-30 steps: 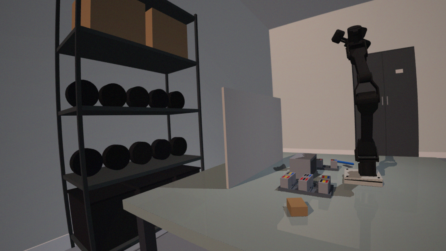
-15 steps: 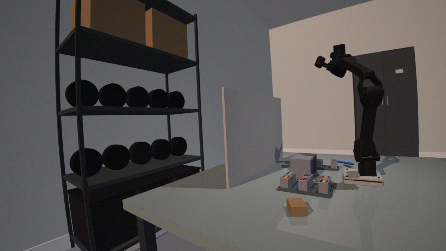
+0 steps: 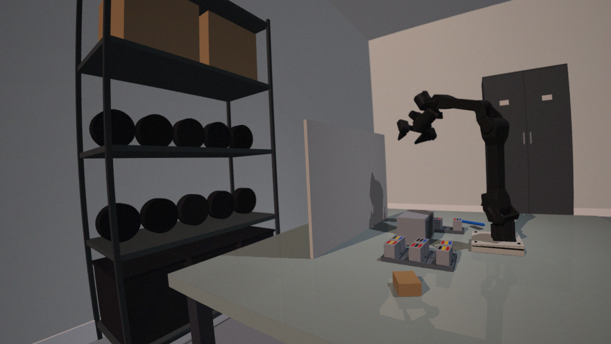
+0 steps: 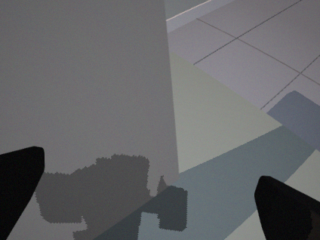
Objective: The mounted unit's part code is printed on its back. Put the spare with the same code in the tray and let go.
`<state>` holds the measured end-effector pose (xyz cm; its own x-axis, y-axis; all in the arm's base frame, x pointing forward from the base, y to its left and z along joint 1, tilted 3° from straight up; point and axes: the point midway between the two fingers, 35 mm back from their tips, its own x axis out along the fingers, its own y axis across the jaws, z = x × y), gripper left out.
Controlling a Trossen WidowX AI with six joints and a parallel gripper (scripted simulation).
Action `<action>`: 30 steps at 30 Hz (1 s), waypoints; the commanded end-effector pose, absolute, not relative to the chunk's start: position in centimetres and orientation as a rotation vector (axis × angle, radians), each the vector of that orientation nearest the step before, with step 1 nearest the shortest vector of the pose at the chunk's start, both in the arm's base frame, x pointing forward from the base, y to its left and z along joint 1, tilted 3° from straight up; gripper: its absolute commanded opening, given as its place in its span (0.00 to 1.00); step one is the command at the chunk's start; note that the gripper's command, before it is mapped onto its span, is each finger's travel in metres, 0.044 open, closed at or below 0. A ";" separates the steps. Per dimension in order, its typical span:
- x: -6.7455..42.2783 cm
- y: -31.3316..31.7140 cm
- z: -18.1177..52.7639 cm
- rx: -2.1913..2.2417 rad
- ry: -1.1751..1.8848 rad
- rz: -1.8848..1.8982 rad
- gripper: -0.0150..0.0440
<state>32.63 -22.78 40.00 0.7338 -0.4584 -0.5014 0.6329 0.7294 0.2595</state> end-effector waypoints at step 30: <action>35.9 -0.9 22.5 0.028 1.462 0.005 1.00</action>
